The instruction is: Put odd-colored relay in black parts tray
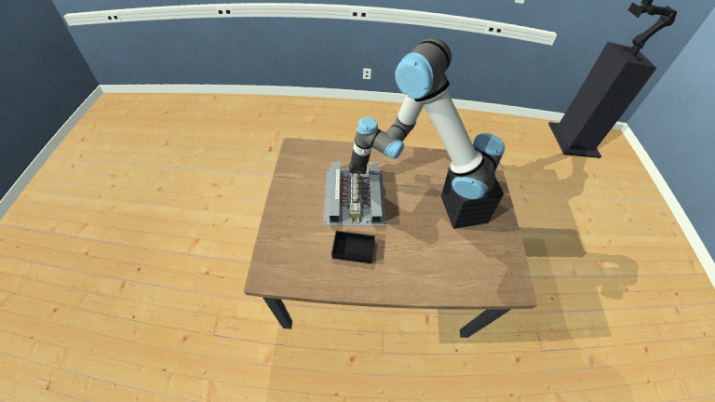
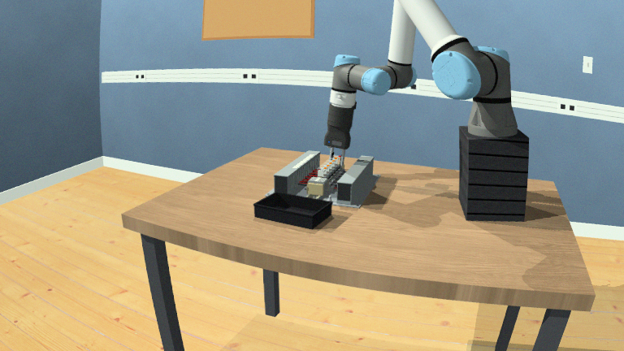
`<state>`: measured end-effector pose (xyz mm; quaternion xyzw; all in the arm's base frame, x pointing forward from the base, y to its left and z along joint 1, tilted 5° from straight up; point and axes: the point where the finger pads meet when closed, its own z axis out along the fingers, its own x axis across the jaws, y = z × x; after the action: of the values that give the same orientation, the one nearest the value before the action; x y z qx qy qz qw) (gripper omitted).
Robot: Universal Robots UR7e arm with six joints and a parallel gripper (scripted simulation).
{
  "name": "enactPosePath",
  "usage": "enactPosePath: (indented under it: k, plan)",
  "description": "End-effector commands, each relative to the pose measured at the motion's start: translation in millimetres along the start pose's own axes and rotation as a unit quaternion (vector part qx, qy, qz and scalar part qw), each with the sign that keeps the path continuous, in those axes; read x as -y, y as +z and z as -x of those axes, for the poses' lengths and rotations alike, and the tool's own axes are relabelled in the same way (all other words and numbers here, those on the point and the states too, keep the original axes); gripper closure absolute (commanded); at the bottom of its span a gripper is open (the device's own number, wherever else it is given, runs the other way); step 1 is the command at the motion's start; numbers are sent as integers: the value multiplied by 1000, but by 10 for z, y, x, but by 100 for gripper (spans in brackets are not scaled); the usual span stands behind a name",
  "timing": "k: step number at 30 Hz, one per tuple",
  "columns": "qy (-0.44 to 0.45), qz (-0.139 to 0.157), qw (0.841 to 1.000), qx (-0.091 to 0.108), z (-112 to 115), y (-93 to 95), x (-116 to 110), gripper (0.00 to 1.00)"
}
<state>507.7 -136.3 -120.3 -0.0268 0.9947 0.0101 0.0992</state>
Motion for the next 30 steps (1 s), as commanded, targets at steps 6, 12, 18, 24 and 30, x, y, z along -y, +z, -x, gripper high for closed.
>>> enactPosePath:
  k: [6,12,18,24,30]
  plan:
    - [0,0,1000,-8,10,-5,3,100]
    - [0,0,1000,-14,14,-6,2,100]
    - [0,0,1000,-16,15,-6,3,100]
    - [0,0,1000,-23,19,-6,3,100]
    - [0,0,1000,-27,21,-6,2,100]
